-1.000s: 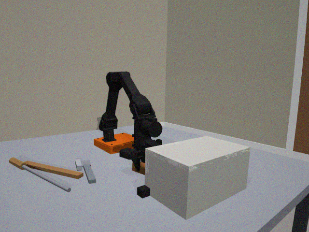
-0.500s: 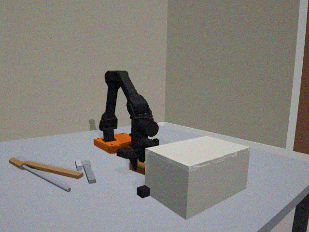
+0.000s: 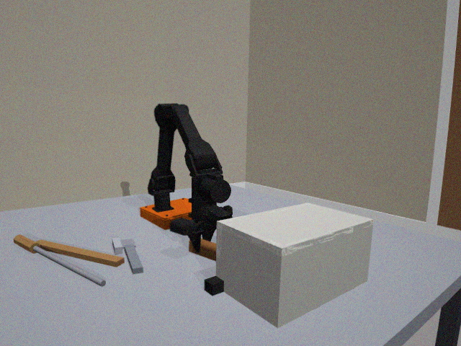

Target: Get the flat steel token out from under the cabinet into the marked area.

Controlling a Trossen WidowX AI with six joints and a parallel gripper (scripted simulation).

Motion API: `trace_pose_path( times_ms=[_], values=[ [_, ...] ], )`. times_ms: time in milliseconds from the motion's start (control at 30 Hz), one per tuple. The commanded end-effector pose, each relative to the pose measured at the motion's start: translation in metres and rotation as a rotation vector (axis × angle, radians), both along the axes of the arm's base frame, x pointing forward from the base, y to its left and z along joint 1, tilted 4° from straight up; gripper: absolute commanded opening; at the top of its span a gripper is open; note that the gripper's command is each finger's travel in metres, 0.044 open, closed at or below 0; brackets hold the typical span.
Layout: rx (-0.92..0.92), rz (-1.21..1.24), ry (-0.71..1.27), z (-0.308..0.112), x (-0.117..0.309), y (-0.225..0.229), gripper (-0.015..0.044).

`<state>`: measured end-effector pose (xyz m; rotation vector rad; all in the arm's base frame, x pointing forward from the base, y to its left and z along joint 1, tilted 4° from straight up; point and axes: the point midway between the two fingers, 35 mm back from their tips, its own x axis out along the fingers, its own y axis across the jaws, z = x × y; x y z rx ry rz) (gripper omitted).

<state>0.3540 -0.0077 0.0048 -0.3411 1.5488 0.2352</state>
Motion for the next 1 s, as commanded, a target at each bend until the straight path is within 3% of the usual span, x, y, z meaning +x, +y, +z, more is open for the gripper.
trace_pose_path(
  times_ms=[0,967],
  values=[
    [-0.001,0.002,0.003,-0.001,-0.007,-0.003,0.0],
    [-0.002,0.002,0.006,-0.001,-0.037,-0.016,0.0]
  ],
)
